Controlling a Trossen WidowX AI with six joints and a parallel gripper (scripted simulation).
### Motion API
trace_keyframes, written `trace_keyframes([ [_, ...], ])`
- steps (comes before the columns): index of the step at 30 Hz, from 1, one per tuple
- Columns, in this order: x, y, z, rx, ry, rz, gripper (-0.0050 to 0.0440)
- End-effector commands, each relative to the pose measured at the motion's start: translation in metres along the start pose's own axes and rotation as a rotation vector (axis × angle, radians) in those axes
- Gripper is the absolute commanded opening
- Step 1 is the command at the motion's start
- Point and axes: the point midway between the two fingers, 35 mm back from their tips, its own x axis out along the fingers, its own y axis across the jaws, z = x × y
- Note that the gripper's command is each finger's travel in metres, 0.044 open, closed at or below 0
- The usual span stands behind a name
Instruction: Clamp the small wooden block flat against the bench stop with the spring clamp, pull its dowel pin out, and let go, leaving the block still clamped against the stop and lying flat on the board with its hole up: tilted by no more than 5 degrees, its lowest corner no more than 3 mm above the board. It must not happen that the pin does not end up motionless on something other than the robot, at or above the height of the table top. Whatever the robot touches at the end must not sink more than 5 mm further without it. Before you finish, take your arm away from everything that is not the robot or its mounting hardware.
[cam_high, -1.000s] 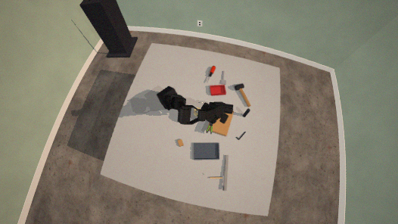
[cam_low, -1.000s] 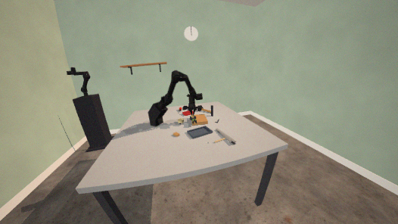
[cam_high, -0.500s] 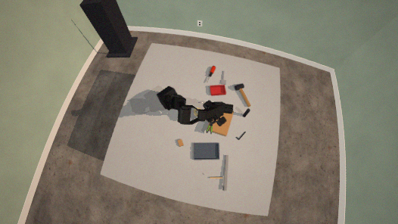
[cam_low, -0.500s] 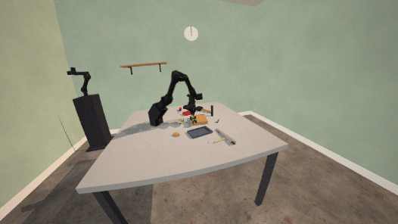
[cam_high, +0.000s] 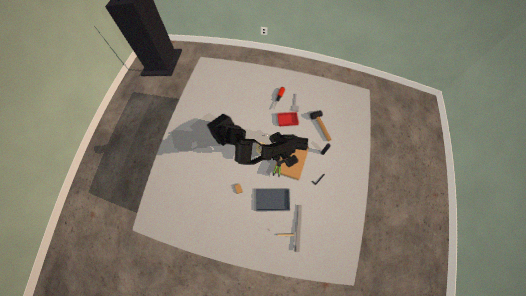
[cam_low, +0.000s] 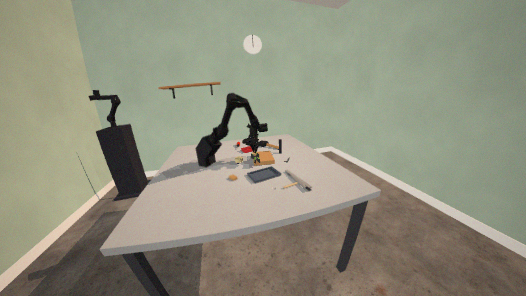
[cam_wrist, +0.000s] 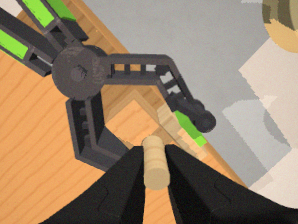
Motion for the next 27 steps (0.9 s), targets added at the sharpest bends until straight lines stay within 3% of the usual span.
trace_keyframes([
  [1, -0.0012, 0.0007, -0.0005, -0.008, 0.002, 0.001, 0.0000],
  [18, -0.0017, 0.0006, -0.0006, -0.278, 0.002, 0.001, 0.0000],
  [27, -0.0020, 0.0006, -0.0006, -0.542, 0.002, 0.002, 0.0000],
])
